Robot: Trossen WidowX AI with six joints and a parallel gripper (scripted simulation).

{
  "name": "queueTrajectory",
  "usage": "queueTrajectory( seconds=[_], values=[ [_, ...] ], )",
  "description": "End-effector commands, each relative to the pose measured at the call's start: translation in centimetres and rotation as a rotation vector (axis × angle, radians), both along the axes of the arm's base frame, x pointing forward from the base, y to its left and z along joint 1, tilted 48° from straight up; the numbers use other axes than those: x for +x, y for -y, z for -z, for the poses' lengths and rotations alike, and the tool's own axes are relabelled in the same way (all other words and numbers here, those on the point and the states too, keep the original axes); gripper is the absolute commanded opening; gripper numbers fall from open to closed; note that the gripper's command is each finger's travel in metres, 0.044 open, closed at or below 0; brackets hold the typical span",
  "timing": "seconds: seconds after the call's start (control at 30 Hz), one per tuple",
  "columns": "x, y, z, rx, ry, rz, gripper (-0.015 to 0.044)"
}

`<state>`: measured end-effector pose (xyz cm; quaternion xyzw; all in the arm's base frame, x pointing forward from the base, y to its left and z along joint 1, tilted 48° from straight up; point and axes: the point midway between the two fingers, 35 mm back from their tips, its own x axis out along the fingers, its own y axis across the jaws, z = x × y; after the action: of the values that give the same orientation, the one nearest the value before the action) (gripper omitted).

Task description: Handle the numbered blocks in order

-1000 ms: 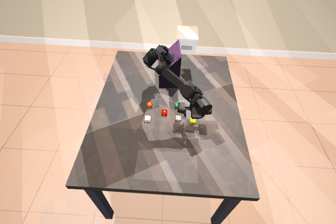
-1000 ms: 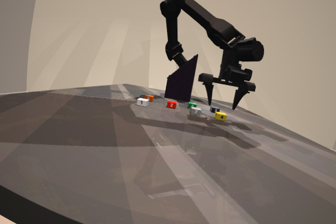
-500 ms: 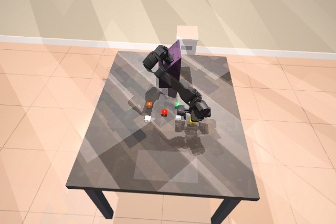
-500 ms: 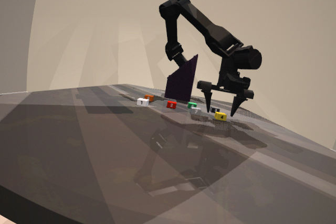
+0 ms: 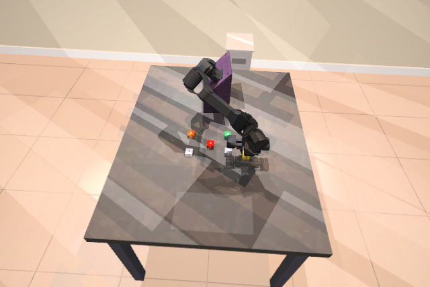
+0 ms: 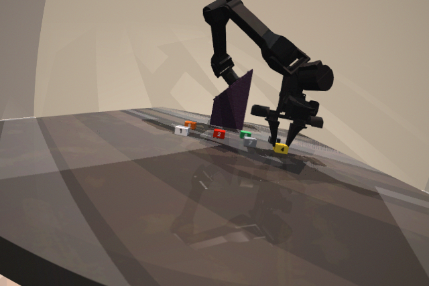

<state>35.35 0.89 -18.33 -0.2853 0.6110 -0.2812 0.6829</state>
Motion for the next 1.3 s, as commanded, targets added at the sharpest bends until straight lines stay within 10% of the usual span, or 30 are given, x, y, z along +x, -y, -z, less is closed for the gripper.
queueTrajectory(
  seconds=[0.0,1.27],
  values=[
    [0.0,0.1,0.0,-0.004,-0.003,-0.002,0.0120],
    [-0.1,-0.7,-0.7,-0.003,-0.002,-0.002,0.0120]
  ],
)
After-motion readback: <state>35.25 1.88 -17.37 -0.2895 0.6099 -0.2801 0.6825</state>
